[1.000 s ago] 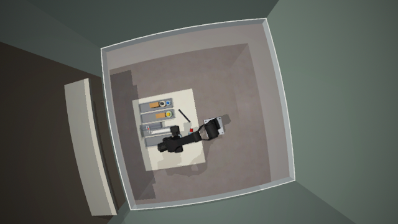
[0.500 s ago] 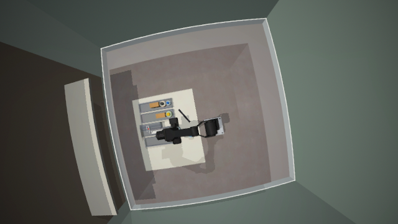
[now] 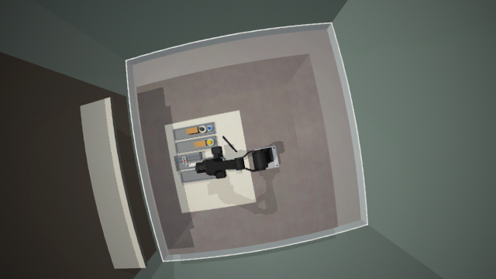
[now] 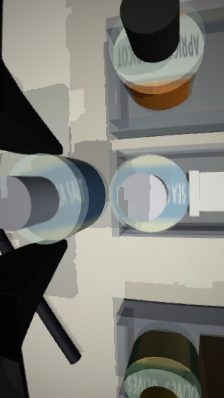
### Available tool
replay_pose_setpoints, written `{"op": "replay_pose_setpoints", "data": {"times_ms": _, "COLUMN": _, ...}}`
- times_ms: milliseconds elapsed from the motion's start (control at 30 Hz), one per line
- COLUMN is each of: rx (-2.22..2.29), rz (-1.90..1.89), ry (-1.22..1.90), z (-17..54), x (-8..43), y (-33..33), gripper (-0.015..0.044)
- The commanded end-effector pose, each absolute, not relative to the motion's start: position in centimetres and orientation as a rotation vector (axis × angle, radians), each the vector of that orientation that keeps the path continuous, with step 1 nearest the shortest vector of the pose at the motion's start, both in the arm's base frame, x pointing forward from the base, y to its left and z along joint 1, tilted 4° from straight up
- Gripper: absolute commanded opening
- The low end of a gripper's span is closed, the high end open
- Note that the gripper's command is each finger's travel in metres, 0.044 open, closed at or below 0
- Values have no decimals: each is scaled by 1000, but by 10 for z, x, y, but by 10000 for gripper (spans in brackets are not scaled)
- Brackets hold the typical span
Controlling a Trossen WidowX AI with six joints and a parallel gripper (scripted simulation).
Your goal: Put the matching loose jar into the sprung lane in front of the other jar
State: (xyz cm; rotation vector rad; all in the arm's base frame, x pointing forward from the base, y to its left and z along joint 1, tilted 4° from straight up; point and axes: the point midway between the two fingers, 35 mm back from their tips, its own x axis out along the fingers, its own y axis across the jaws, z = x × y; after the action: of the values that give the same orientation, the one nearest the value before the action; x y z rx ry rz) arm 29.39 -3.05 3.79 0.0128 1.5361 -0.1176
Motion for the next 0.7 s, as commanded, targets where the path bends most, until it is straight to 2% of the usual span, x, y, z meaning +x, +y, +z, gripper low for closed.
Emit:
{"op": "replay_pose_setpoints", "data": {"times_ms": 0, "rx": 8, "rz": -118, "ry": 1544, "z": 35, "x": 294, "y": -31, "gripper": 0}}
{"op": "replay_pose_setpoints", "data": {"times_ms": 667, "rx": 8, "rz": -118, "ry": 1544, "z": 35, "x": 300, "y": -32, "gripper": 0}}
